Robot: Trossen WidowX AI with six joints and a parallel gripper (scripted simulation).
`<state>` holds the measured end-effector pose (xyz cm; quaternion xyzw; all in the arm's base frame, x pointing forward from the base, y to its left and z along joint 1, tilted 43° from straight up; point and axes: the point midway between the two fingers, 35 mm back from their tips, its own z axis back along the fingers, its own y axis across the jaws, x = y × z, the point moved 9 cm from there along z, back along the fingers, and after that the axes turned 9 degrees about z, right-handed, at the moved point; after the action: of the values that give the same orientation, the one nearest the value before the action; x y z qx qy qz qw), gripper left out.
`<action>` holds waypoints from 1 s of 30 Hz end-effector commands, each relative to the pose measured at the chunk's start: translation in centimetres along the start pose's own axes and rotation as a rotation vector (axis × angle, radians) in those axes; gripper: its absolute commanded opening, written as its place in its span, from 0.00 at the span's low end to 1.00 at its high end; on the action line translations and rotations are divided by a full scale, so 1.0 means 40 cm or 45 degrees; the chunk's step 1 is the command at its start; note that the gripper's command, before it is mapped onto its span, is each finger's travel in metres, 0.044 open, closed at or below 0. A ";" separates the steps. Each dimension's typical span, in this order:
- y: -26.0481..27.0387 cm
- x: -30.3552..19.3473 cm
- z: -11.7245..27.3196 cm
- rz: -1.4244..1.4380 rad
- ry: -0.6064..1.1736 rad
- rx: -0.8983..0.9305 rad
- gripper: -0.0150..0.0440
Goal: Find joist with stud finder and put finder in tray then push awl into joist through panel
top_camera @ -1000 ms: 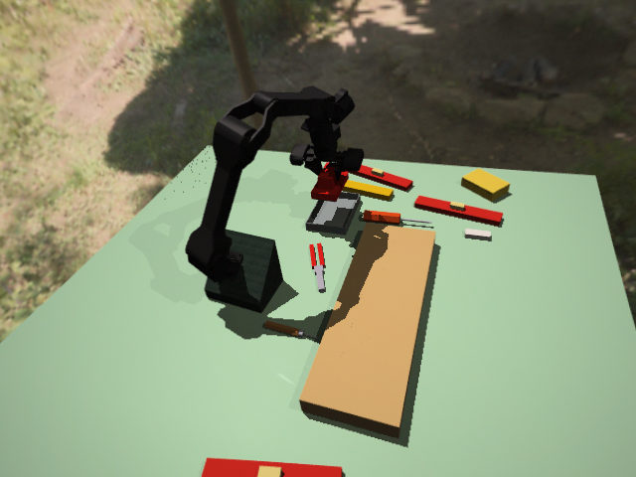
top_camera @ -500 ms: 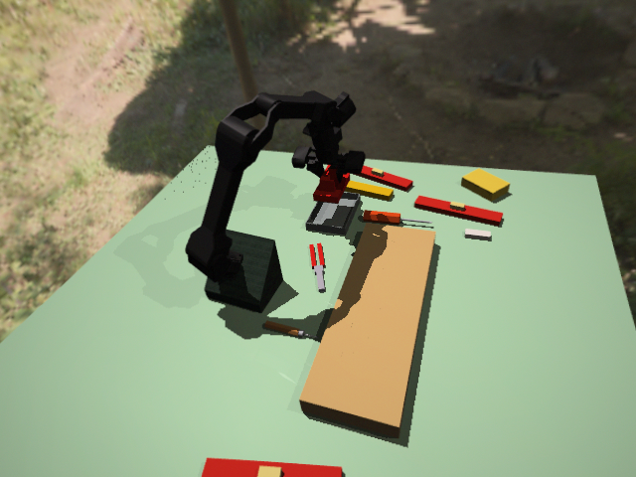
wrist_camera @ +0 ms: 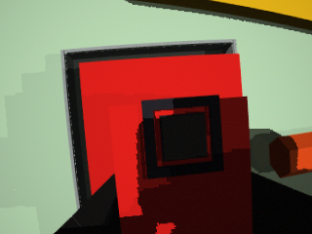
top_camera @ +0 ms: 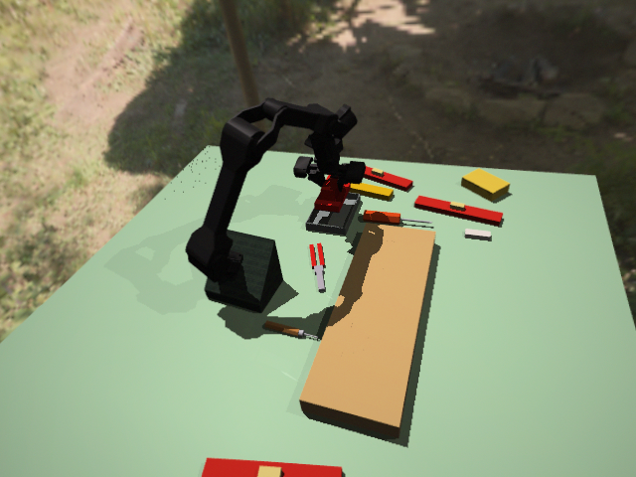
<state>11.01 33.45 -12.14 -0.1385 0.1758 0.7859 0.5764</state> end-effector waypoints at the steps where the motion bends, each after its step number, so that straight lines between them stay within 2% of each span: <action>1: 0.001 -0.006 -0.016 0.006 -0.006 -0.010 0.25; 30: 0.009 -0.041 -0.121 0.005 -0.005 -0.010 0.25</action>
<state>11.17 29.95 -15.72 -0.1394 0.1765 0.7862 0.5756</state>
